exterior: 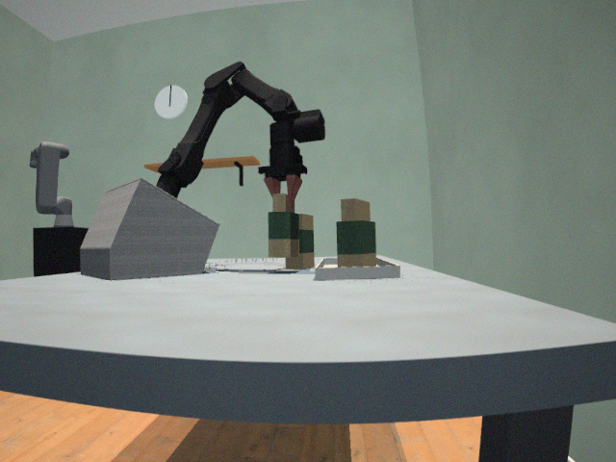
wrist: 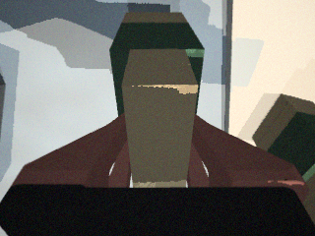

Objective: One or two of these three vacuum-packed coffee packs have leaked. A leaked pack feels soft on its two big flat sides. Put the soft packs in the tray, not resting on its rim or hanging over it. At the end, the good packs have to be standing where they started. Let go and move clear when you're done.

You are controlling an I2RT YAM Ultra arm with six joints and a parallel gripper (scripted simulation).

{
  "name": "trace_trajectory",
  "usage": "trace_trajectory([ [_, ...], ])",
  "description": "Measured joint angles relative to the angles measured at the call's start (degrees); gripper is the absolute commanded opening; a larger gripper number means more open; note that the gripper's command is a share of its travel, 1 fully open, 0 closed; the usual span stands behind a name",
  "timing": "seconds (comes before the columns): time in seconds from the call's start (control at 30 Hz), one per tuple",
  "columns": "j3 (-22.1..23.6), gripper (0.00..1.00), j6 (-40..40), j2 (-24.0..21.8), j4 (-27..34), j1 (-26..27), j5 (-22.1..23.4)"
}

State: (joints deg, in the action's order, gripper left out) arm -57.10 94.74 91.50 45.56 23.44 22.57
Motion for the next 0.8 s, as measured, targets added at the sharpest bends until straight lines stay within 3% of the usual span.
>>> trace_trajectory([
  [0.33,-1.60,0.25,1.49,-0.94,4.04,0.90,0.17],
  [0.8,-1.60,0.25,1.70,-0.94,4.83,0.90,0.20],
])
